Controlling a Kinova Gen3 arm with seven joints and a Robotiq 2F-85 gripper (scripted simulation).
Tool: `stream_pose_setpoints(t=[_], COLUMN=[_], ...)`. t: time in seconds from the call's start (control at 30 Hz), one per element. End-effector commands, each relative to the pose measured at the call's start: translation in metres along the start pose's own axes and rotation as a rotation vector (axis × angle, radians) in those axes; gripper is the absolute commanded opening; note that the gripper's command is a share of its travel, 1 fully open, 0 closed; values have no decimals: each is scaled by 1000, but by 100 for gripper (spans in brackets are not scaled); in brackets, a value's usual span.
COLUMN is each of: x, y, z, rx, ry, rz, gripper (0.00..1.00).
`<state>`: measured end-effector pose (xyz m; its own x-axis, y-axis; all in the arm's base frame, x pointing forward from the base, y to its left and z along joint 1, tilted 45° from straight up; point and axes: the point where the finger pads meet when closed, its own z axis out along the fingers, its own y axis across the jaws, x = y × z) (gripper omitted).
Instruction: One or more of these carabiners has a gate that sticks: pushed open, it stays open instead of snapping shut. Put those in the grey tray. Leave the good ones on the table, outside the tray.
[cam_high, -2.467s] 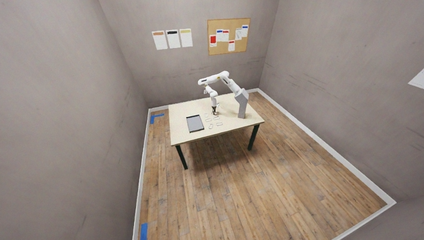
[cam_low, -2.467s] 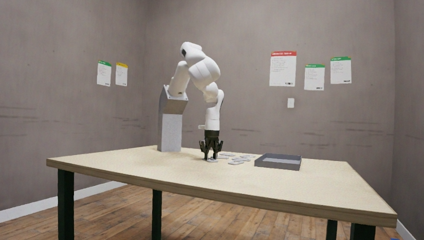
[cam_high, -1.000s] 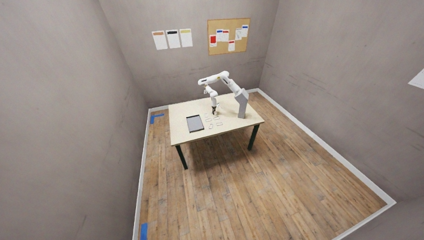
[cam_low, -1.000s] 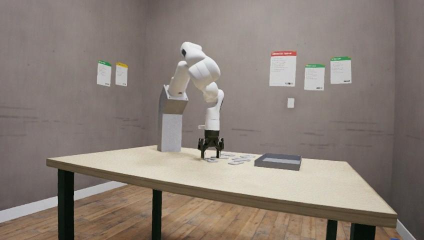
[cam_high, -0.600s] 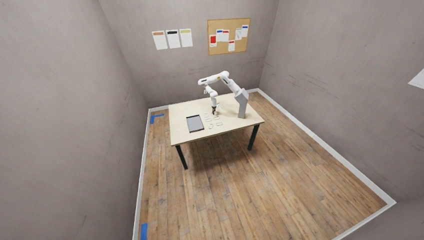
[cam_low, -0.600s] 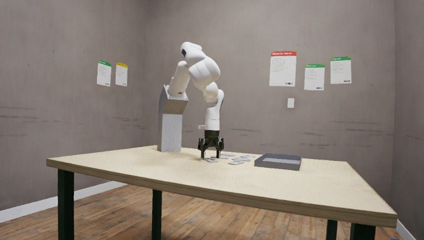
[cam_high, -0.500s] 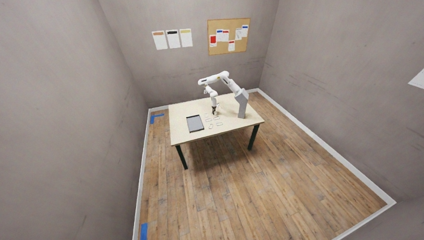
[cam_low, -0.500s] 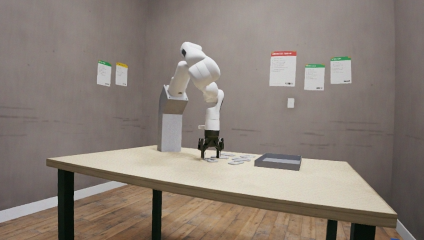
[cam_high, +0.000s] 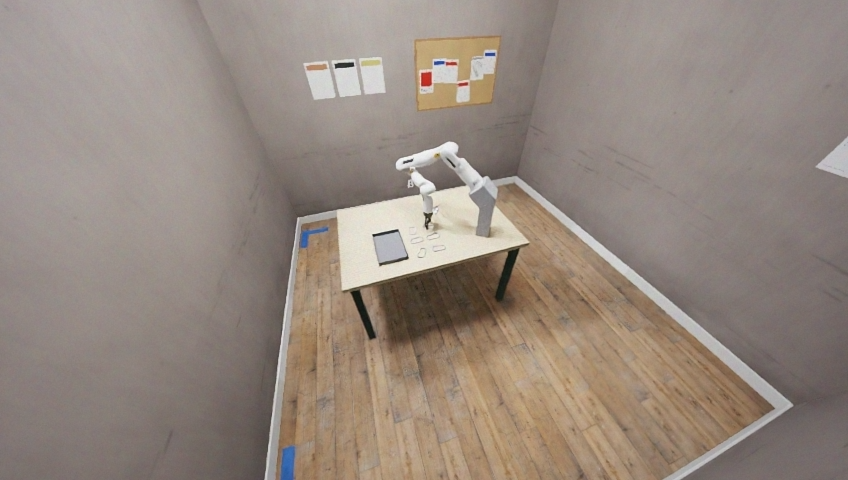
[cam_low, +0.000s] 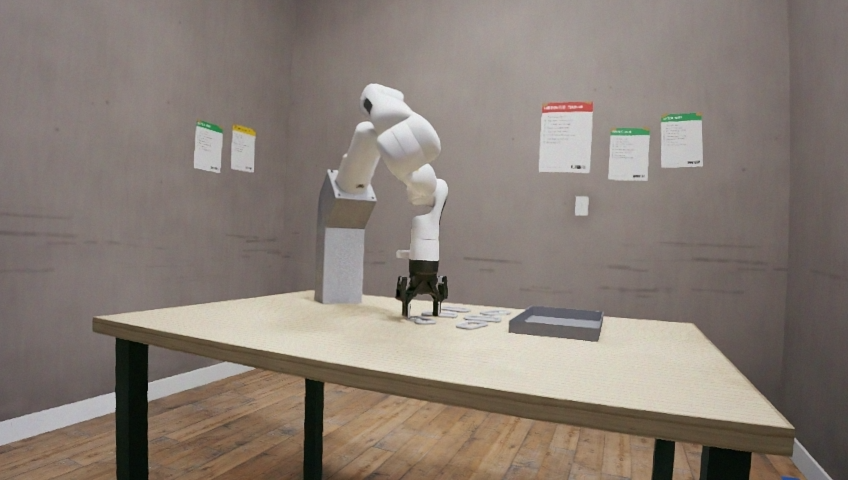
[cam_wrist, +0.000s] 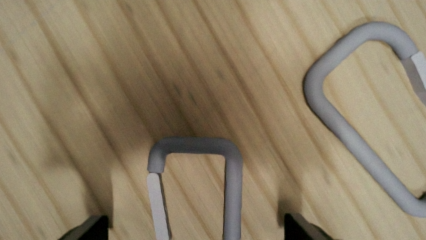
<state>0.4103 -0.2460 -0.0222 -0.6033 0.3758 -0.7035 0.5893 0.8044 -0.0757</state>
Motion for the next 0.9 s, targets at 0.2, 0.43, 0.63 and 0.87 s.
stream_pose_setpoints(t=[0.2, 0.43, 0.63, 0.87], x=[-1, -1, -1, 0], y=[-3, -3, -3, -3], z=[-72, -83, -83, -83], rx=[0, 0, 0, 0], ry=[0, 0, 0, -4], rz=[0, 0, 0, 13], gripper=[100, 100, 100, 100])
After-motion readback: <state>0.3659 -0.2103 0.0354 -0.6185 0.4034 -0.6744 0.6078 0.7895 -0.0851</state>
